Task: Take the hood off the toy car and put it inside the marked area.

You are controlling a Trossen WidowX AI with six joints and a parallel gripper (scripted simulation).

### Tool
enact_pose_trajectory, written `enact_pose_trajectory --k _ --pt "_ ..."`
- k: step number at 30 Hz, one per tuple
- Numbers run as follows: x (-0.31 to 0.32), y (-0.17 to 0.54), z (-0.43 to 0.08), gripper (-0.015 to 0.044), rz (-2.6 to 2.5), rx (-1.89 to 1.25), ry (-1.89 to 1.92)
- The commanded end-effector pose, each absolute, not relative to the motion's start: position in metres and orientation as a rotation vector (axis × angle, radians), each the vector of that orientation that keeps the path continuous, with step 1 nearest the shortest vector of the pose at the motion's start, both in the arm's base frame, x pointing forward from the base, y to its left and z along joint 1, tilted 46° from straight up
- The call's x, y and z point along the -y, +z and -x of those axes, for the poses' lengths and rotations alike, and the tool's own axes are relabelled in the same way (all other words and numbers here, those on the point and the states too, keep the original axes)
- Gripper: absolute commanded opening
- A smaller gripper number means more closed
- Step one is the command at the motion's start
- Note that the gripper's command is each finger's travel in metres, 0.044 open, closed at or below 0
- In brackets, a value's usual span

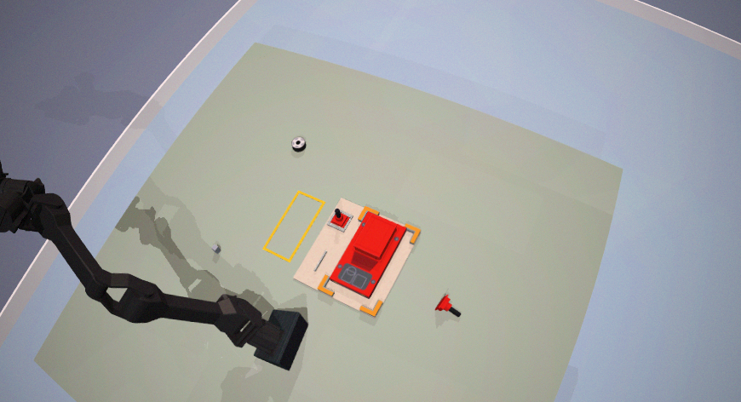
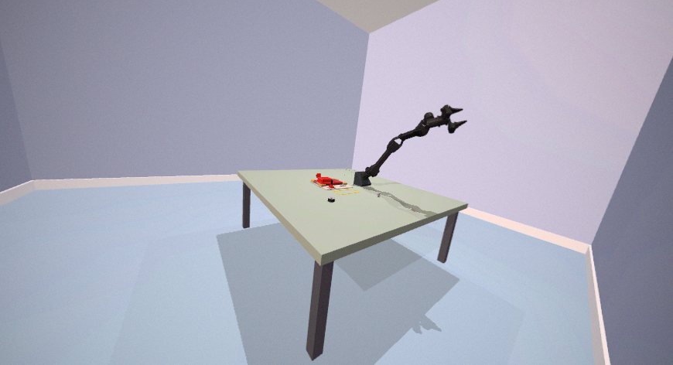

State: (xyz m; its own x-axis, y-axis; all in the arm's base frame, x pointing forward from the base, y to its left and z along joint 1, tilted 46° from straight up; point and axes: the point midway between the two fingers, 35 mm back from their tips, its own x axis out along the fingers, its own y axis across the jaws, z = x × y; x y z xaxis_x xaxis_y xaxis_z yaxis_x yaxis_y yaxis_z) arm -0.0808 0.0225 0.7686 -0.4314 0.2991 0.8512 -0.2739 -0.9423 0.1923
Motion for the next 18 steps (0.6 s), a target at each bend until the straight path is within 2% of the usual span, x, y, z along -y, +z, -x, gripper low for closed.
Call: enact_pose_trajectory --k 1,10,18 --pt "-0.059 0.768 0.053 0.0440 -1.428 -0.029 2.270" --pt "-0.131 0.755 -0.015 0.0440 -1.366 -0.047 1.987" --pt "-0.153 0.743 -0.058 0.0440 -1.390 -0.080 1.838"
